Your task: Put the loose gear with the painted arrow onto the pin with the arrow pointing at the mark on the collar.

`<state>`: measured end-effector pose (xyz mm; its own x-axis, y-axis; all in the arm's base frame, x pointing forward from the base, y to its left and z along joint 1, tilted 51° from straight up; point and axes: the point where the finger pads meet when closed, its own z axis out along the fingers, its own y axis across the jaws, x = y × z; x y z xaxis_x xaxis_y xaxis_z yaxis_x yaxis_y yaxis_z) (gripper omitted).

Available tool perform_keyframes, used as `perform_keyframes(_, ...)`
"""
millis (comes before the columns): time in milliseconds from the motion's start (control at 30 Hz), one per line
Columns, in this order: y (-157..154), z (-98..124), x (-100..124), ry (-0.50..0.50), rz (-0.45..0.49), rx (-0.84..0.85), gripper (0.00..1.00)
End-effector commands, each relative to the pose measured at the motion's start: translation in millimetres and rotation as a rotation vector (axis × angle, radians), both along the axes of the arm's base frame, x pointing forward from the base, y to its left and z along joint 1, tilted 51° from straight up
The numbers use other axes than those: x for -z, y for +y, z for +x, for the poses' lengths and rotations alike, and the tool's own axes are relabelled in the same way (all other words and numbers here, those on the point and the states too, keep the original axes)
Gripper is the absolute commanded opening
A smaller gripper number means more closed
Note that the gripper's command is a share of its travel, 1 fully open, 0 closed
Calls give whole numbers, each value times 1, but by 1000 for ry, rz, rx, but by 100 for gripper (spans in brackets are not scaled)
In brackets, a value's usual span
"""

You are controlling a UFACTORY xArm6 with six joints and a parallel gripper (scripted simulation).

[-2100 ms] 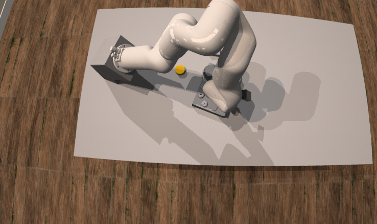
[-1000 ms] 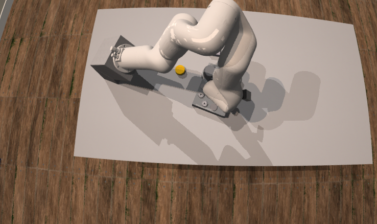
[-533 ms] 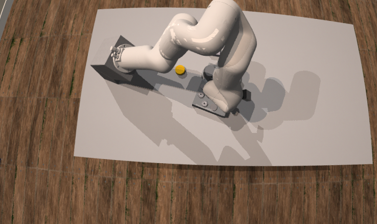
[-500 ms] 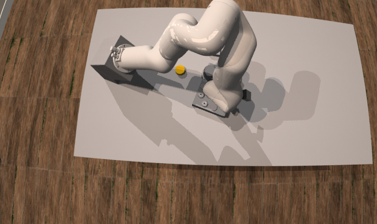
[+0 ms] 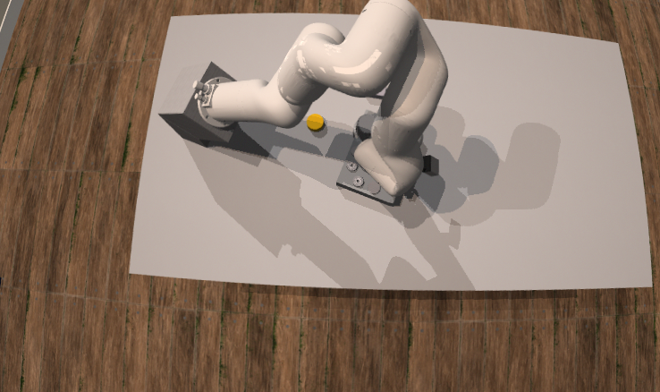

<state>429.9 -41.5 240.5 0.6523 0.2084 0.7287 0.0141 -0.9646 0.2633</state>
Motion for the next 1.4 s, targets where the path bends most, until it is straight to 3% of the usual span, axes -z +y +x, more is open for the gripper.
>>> perform_keyframes(0, -2, -1, -5, -5, -1, 3, 0)
perform_keyframes(600, 1, -15, -17, -5, -1, 3, 0)
perform_keyframes(1067, 8, -47, -43, -5, -1, 3, 0)
perform_keyframes(1367, 10, -54, -49, -5, -1, 3, 0)
